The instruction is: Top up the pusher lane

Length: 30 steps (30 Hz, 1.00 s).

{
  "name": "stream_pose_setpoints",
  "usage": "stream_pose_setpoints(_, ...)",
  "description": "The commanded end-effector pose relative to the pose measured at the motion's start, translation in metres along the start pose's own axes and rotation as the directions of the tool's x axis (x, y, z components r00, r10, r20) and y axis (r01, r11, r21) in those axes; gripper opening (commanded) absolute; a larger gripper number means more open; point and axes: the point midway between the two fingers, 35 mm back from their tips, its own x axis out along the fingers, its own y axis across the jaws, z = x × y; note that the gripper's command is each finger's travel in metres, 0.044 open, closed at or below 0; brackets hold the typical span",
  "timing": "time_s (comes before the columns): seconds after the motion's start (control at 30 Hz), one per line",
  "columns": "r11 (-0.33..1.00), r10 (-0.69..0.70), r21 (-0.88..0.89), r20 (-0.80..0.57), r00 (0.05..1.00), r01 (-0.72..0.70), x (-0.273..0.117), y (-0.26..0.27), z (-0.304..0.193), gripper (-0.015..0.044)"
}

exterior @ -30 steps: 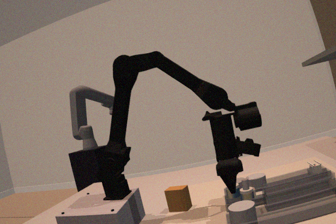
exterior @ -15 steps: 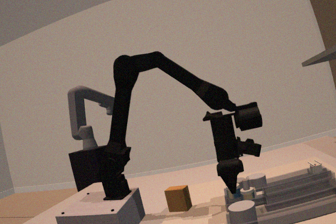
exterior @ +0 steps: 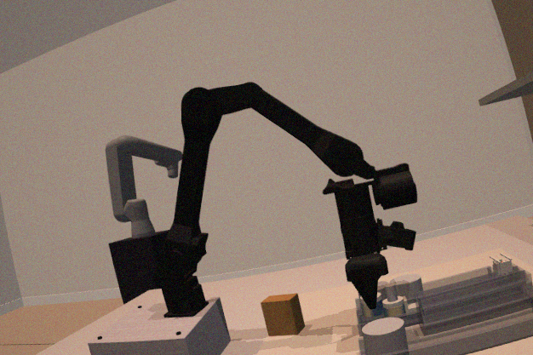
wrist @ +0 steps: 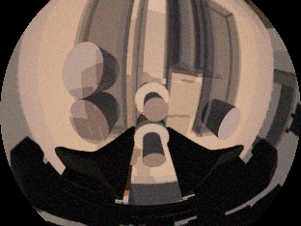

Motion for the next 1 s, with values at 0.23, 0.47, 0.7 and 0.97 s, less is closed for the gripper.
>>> stream_pose_setpoints(0.23,1.0,0.0,-0.004,0.018,1.0,0.0,0.004,0.0,0.005,0.0)
stream_pose_setpoints(0.47,1.0,0.0,-0.004,0.018,1.0,0.0,0.007,0.0,0.004,0.0)
stream_pose_setpoints(0.7,1.0,0.0,-0.004,0.018,1.0,0.0,0.009,0.0,0.004,0.0)
stream_pose_setpoints(0.97,1.0,0.0,-0.004,0.018,1.0,0.0,0.012,0.0,0.003,0.0)
